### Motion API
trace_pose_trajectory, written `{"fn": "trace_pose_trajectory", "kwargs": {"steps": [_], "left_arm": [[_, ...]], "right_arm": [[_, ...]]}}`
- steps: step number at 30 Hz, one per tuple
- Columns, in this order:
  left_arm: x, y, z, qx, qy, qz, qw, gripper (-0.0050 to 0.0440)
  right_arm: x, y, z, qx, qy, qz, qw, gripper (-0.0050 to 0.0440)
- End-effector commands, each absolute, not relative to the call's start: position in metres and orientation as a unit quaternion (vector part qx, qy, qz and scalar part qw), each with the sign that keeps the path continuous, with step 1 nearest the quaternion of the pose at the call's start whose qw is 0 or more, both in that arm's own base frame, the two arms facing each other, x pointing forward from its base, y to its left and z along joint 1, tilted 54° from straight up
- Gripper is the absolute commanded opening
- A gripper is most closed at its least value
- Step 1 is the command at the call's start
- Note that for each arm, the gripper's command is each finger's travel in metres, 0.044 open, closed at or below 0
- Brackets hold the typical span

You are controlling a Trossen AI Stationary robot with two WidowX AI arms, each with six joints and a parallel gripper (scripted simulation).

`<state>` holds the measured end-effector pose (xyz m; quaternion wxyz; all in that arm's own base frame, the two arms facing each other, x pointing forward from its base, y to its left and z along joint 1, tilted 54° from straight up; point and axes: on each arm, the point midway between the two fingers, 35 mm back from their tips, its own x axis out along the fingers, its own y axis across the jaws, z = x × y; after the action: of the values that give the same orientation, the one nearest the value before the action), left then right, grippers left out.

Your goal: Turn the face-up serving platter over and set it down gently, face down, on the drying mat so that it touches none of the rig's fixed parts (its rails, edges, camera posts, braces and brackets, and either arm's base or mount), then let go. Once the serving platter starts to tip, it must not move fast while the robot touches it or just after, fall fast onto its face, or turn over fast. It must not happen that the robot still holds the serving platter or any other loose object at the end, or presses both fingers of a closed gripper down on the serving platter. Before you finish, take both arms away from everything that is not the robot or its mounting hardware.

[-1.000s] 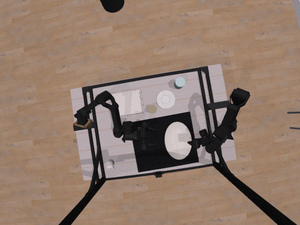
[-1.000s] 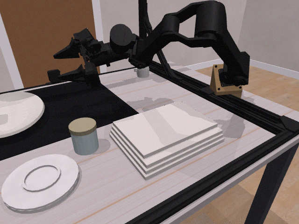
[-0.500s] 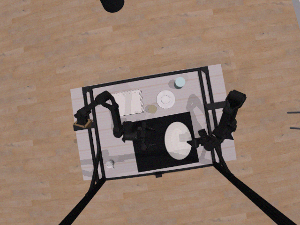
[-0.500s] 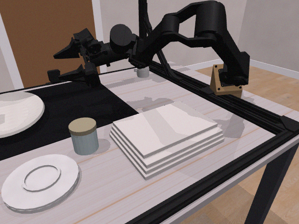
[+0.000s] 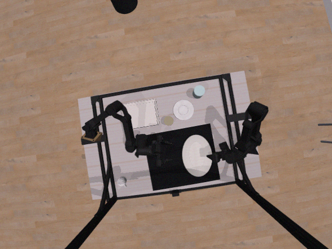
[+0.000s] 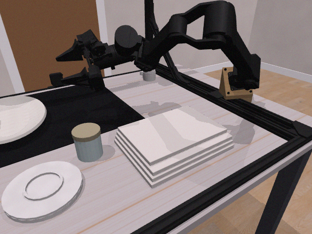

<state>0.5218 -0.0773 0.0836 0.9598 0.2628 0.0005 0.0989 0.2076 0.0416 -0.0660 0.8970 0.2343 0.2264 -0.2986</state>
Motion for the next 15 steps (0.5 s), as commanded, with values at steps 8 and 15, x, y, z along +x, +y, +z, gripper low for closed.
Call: {"fn": "trace_pose_trajectory", "kwargs": {"steps": [8,15], "left_arm": [[0.5219,-0.0770,0.0835,0.261,0.000,0.101,0.960,0.0440],[0.5219,-0.0770,0.0835,0.261,0.000,0.101,0.960,0.0440]], "right_arm": [[0.2061,0.0428,-0.0639,0.229,0.229,-0.301,0.897,0.0440],[0.2062,0.0452,-0.0622,0.229,0.229,-0.301,0.897,0.0440]]}}
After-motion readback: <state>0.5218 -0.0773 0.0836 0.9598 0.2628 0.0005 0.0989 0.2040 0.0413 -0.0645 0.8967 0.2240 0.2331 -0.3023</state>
